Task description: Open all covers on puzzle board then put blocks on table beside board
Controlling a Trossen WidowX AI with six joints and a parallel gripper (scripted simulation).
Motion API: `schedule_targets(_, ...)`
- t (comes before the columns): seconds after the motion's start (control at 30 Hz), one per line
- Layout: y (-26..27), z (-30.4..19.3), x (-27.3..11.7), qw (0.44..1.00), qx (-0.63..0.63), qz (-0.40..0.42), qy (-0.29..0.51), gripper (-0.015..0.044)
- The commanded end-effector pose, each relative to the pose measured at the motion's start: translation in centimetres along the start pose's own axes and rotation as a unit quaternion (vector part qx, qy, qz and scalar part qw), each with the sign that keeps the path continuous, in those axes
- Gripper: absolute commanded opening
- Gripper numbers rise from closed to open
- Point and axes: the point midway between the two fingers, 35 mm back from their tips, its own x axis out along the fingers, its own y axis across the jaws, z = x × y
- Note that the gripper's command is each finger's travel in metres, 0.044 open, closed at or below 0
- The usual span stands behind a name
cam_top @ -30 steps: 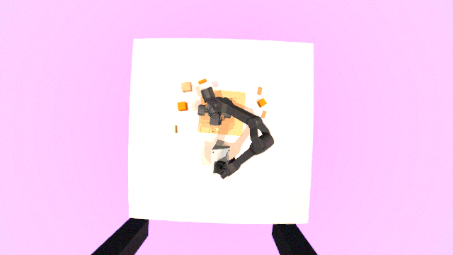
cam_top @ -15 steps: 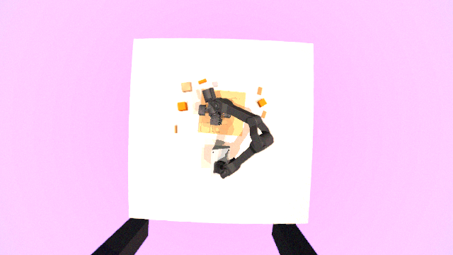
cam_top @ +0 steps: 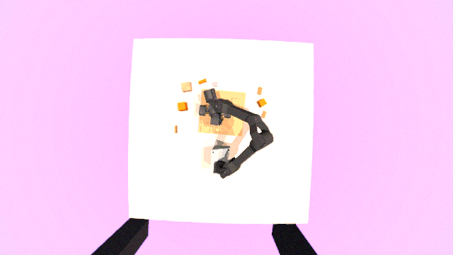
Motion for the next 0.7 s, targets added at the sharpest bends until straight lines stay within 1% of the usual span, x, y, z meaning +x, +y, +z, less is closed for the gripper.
schedule_targets(0.0,0.2,0.4,0.7,1.0,-0.003,0.004,-0.004,0.0)
schedule_targets(0.67,0.3,0.5,2.3,1.0,-0.003,0.006,-0.005,0.0)
